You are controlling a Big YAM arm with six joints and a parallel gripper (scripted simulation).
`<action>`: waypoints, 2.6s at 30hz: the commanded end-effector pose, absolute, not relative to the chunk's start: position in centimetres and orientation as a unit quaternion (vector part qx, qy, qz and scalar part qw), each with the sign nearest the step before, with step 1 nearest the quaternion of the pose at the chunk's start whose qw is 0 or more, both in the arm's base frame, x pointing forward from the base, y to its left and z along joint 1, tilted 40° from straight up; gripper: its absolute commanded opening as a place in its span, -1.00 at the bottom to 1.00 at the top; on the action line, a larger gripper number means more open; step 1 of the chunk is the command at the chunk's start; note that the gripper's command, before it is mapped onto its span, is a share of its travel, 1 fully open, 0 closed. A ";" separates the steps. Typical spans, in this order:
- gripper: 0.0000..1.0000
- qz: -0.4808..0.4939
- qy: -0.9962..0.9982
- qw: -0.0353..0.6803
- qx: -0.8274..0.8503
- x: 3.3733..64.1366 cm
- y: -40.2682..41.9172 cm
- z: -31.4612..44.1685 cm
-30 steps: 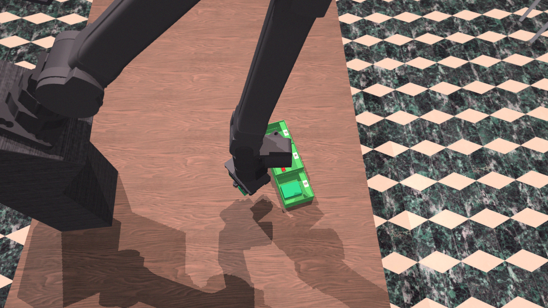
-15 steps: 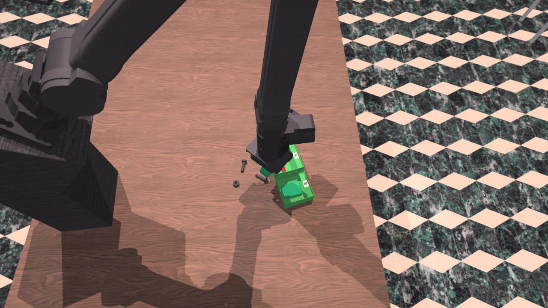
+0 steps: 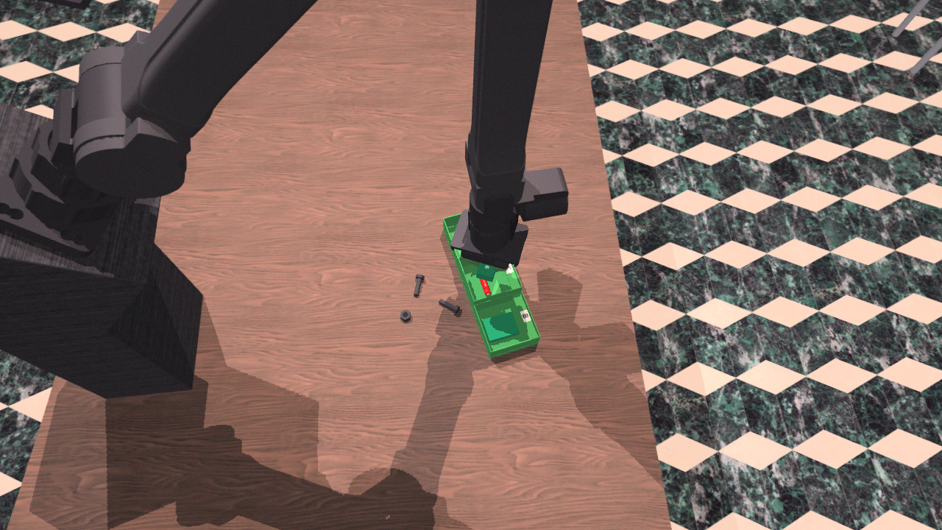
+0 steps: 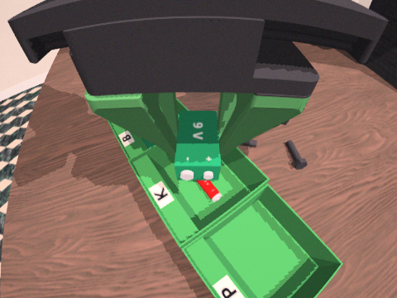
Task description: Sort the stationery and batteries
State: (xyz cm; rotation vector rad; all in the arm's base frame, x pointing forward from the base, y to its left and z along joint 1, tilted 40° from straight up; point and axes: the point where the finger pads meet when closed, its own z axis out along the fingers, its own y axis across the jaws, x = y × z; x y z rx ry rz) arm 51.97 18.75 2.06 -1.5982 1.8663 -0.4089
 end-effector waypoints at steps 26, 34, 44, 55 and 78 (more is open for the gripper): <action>-0.57 -0.235 0.491 0.238 -0.804 51.6 18.1 1.2; -0.57 -0.238 0.491 0.248 -0.800 51.9 18.7 2.2; -0.57 -0.234 0.493 0.238 -0.804 51.6 18.1 1.2; -0.57 -0.240 0.490 0.245 -0.801 53.4 18.6 0.2; -0.57 -0.238 0.490 0.246 -0.802 54.4 19.2 -0.8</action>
